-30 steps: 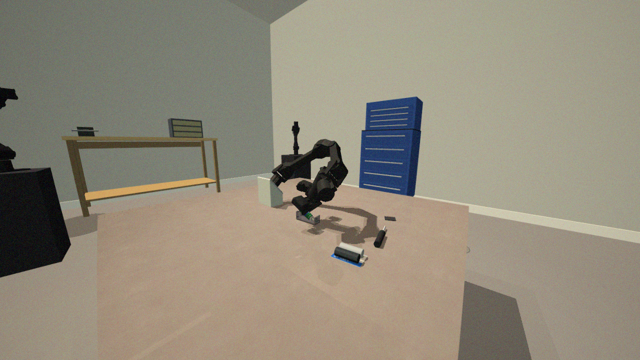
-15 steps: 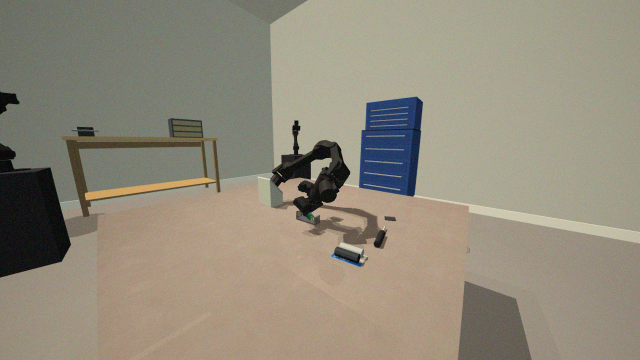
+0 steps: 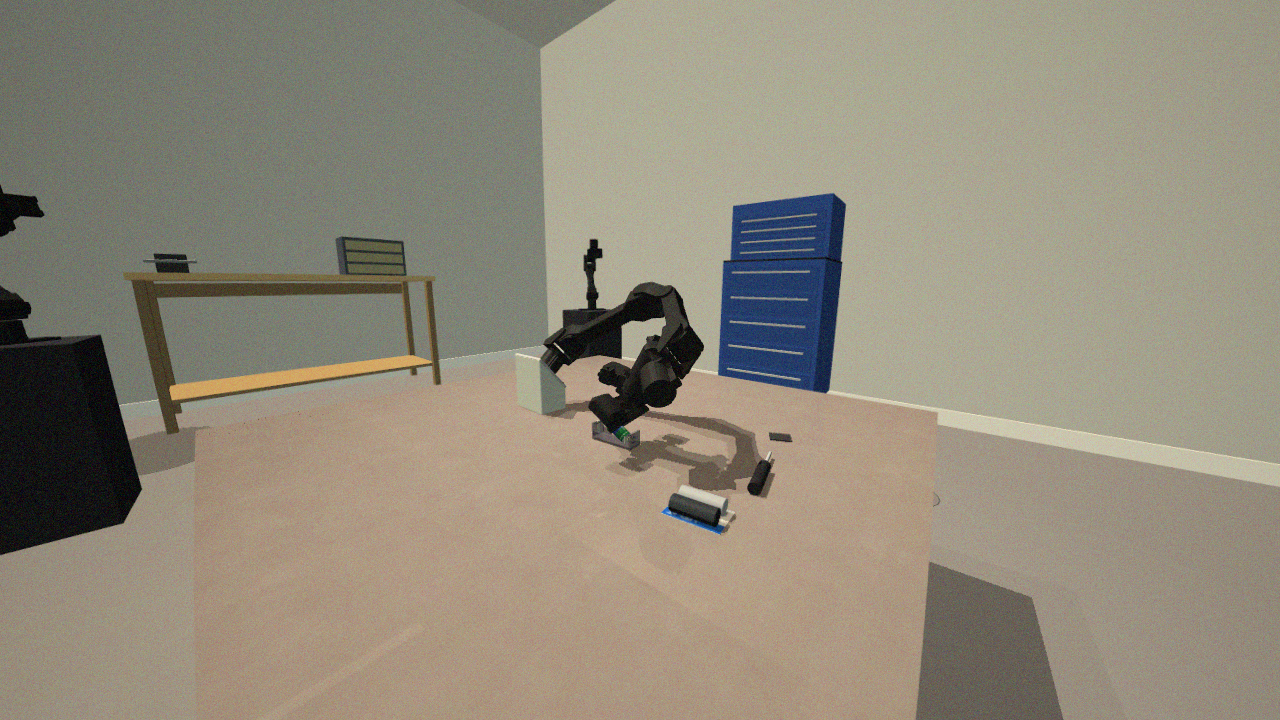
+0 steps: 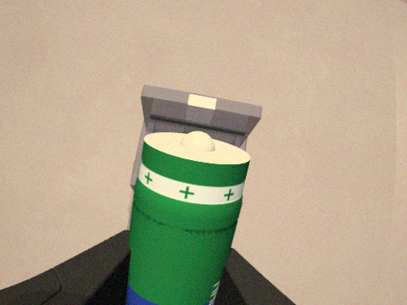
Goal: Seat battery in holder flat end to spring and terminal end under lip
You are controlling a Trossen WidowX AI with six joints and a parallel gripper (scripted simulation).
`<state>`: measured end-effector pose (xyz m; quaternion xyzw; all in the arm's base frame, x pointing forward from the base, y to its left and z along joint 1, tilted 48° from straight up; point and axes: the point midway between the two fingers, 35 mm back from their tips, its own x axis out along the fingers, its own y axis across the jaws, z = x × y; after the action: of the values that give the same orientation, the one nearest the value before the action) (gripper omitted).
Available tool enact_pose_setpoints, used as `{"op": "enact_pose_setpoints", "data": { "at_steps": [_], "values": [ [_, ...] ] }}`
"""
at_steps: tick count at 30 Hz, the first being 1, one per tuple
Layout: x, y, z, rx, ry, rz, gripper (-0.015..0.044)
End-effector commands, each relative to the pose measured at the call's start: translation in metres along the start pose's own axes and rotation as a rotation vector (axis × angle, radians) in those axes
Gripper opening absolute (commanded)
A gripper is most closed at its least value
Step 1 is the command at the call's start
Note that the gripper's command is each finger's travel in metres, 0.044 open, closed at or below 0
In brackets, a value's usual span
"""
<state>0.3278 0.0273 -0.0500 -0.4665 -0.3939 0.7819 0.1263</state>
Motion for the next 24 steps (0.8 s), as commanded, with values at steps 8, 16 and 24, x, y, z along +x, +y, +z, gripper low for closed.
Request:
{"op": "enact_pose_setpoints", "data": {
  "at_steps": [8, 16, 24],
  "values": [
    [-0.0038, 0.0001, -0.008, -0.003, 0.008, 0.001, 0.0087],
    [-0.0056, 0.0001, -0.0109, -0.003, 0.008, 0.0, 0.0087],
    [-0.0047, 0.0009, -0.0113, -0.001, 0.029, 0.001, 0.0087]
  ]
}}
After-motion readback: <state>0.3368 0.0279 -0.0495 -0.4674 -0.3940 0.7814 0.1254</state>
